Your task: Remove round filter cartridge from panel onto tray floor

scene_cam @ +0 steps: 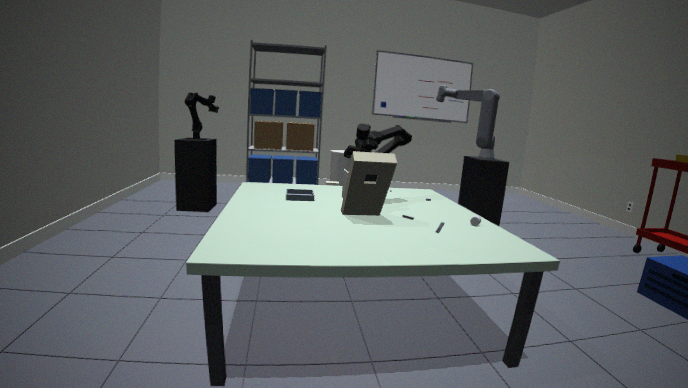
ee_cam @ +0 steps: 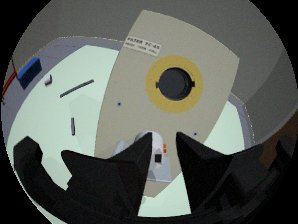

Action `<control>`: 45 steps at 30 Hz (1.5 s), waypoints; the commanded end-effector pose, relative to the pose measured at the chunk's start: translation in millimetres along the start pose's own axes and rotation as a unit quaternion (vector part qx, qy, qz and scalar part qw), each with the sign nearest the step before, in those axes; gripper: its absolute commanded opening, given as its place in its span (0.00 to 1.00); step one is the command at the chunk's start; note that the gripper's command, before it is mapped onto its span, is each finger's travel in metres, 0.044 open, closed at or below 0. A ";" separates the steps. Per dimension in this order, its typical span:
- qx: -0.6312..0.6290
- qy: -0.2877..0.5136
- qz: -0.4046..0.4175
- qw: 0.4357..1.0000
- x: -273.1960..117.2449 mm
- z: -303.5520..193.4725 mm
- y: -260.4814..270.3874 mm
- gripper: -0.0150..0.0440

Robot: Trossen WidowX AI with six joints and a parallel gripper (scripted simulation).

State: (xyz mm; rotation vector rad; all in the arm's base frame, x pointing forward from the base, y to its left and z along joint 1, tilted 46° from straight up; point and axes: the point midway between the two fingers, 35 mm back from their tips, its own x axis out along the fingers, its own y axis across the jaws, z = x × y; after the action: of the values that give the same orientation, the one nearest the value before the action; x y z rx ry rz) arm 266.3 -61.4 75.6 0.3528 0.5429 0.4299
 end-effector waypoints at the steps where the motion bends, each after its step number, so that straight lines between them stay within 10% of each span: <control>1: -0.010 -0.005 -0.004 1.000 -6.7 38.4 -15.7 0.45; 5: -0.010 -0.005 -0.004 1.000 -7.9 44.9 -18.2 0.45; 16: -0.014 -0.007 -0.006 1.000 -52.9 98.0 -40.8 0.93; 26: 0.192 0.201 0.040 0.960 -12.0 -12.9 6.4 0.77; 45: 0.195 0.206 0.040 0.958 8.7 -23.3 9.6 0.77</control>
State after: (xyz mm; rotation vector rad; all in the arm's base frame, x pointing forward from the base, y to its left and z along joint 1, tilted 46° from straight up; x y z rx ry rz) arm 255.0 -48.0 61.2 0.6692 1.0253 0.4785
